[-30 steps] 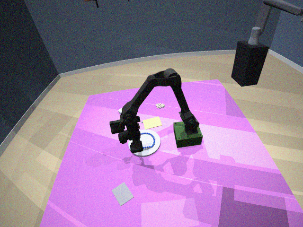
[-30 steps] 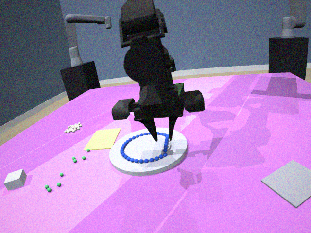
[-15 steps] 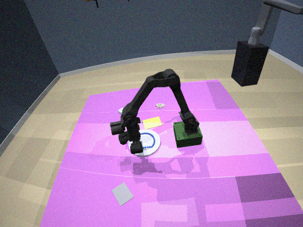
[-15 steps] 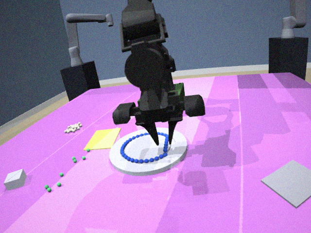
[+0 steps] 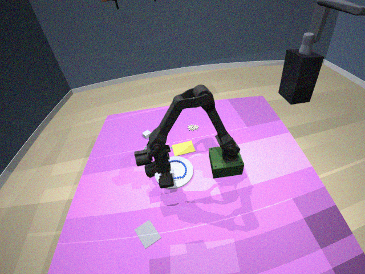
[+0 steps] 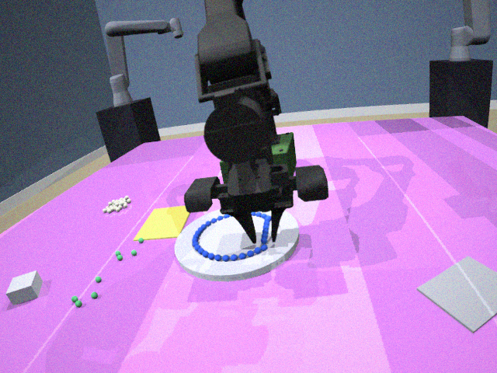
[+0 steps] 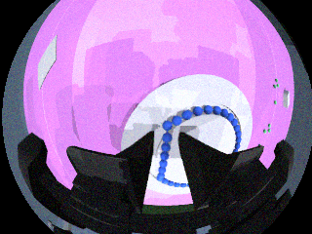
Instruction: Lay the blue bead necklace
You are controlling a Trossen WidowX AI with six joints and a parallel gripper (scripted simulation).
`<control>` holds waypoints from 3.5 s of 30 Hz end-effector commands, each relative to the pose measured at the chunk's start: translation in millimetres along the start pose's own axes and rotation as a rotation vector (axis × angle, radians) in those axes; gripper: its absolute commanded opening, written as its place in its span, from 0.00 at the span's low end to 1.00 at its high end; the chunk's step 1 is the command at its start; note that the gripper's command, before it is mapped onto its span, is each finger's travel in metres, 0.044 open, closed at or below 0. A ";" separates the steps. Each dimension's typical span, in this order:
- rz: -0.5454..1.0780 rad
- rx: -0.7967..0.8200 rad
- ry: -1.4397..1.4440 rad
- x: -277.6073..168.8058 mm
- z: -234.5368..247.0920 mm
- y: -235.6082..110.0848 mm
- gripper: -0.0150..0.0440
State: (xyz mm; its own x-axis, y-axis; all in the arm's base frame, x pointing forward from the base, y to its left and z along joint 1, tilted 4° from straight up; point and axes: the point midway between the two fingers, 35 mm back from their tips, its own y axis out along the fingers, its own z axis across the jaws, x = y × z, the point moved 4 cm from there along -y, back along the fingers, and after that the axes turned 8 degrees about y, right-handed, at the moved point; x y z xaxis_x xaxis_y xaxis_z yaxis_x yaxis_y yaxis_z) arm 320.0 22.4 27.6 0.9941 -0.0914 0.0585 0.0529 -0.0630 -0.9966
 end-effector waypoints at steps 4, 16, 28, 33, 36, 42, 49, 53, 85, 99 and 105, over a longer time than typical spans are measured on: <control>0.003 -0.001 0.000 -0.6 -0.1 1.3 0.41; 0.003 -0.001 0.000 -0.6 -0.1 1.3 0.25; 0.003 -0.001 0.000 -0.6 -0.1 1.3 0.25; 0.003 -0.001 0.000 -0.6 -0.1 1.3 0.25; 0.003 -0.001 0.000 -0.6 -0.1 1.3 0.25; 0.008 -0.005 -0.006 -1.5 -0.7 -4.3 0.25; 0.008 -0.005 -0.006 -1.5 5.0 -4.3 0.25; 0.008 -0.005 -0.006 -1.6 6.6 -4.0 0.25; 0.008 -0.005 -0.006 -1.2 6.8 -4.3 1.00; 0.008 -0.005 -0.006 -1.2 6.8 -4.3 1.00; 0.008 -0.005 -0.021 -2.6 6.5 -8.5 0.91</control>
State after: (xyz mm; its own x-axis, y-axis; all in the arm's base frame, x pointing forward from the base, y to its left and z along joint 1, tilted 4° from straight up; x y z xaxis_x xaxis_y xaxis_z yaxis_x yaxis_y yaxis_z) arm 318.9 29.8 31.3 0.9955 -0.0811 0.0486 0.0435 -0.0633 -0.9970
